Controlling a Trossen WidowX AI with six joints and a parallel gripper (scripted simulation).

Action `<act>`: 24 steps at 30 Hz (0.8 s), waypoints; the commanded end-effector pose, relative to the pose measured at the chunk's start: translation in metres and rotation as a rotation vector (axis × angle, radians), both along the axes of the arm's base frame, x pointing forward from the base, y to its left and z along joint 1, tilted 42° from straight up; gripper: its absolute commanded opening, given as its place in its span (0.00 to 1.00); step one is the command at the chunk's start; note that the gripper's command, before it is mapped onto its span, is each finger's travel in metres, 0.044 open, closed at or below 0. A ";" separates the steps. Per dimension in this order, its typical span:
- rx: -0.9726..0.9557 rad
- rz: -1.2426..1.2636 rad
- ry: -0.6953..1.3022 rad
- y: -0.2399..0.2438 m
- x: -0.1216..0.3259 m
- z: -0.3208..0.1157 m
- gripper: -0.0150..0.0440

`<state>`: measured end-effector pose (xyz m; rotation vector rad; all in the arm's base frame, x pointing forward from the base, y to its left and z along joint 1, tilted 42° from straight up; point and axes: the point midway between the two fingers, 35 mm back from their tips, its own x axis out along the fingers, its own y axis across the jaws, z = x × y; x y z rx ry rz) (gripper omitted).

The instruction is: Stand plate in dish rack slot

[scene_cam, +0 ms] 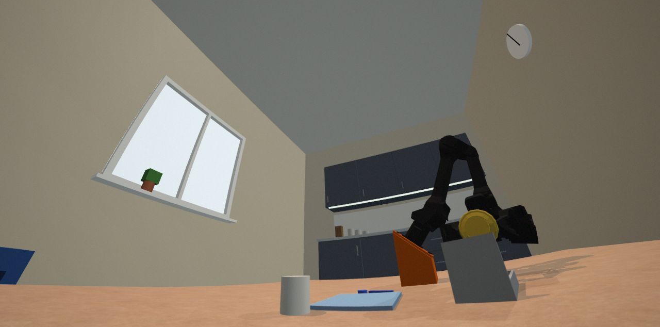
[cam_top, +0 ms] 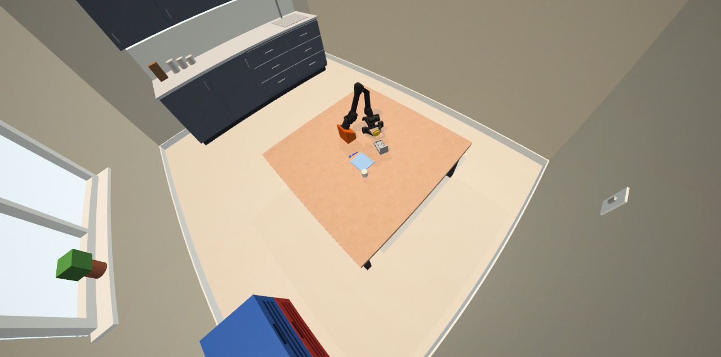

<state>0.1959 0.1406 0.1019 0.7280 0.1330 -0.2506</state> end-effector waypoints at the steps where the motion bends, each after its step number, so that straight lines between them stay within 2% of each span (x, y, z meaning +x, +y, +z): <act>1: 0.006 -0.004 -0.010 0.000 0.000 0.001 0.25; 24: 0.012 -0.003 -0.006 0.016 0.024 -0.026 0.25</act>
